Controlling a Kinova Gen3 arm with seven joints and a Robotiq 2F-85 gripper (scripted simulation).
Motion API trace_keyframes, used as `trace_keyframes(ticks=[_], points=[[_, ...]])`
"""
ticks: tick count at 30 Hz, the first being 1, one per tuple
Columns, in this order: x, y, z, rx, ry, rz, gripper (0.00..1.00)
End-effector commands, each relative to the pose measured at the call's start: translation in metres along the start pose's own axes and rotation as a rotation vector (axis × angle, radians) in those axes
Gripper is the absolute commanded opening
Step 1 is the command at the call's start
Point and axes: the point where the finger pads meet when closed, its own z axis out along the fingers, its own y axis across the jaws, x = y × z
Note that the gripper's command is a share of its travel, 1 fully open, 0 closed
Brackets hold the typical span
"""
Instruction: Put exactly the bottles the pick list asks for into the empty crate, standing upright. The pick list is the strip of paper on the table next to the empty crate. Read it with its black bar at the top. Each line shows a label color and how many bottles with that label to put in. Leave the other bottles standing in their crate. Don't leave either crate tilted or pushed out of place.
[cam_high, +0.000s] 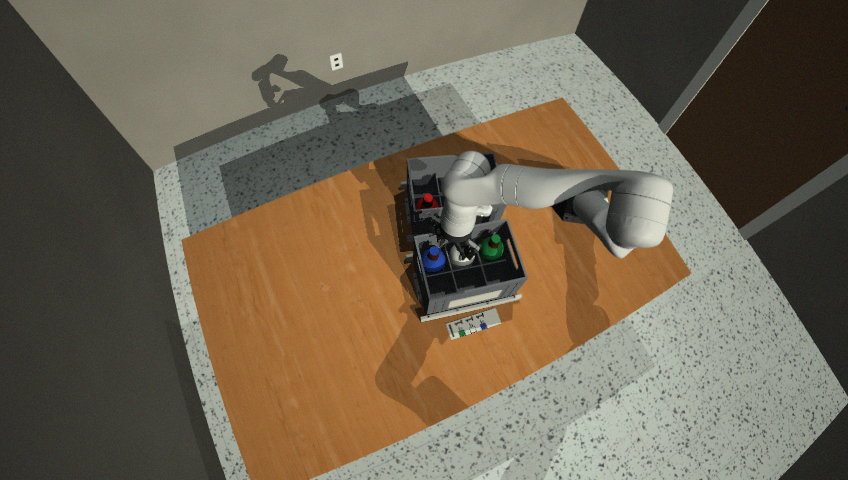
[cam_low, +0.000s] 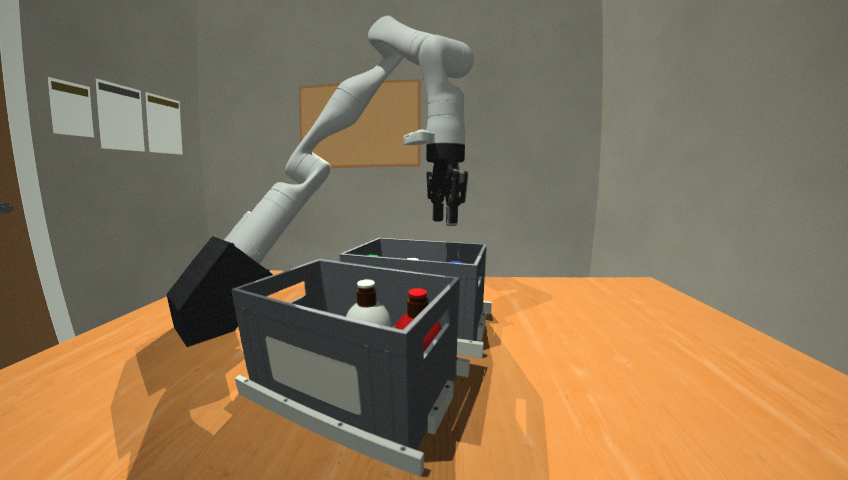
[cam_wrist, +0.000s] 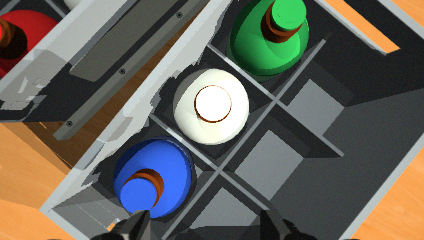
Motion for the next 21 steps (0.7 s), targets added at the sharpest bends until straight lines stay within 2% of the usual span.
trace_keyframes(ticks=[1,5,7,21], points=[[0.0,0.018,-0.012,0.012,-0.001,-0.009,0.67],[0.0,0.037,-0.017,0.012,-0.001,-0.009,0.67],[0.0,0.037,-0.017,0.012,-0.001,-0.009,0.67],[0.001,0.104,-0.037,0.013,-0.001,-0.008,0.67]])
